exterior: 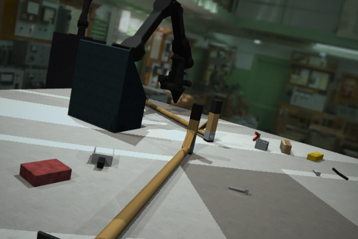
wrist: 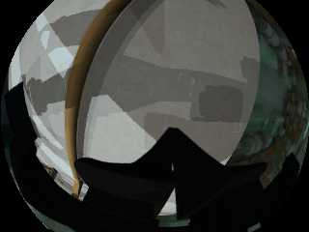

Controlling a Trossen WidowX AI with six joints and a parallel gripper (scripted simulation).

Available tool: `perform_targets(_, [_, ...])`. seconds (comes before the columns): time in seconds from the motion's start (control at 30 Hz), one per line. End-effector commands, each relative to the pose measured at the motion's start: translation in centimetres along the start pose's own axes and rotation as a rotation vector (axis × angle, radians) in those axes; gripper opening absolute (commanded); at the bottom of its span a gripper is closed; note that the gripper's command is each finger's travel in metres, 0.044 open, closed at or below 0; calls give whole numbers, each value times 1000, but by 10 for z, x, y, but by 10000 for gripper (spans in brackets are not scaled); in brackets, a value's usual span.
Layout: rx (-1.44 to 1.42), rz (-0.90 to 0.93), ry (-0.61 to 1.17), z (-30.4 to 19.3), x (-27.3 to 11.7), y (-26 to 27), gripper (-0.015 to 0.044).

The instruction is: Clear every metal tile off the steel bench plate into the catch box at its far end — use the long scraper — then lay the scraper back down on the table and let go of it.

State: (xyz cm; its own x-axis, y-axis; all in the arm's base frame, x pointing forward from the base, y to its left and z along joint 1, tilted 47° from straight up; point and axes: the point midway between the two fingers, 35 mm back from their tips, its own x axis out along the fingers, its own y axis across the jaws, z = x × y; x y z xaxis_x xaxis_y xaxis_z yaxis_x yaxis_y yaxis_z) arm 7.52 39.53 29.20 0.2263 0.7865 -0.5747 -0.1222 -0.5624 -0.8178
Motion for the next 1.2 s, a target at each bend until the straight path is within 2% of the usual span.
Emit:
perform_targets(0.0, [60,5,14,-12,8,-1,0])
perform_targets(1.17, [499,24,161,-123,42,12,0])
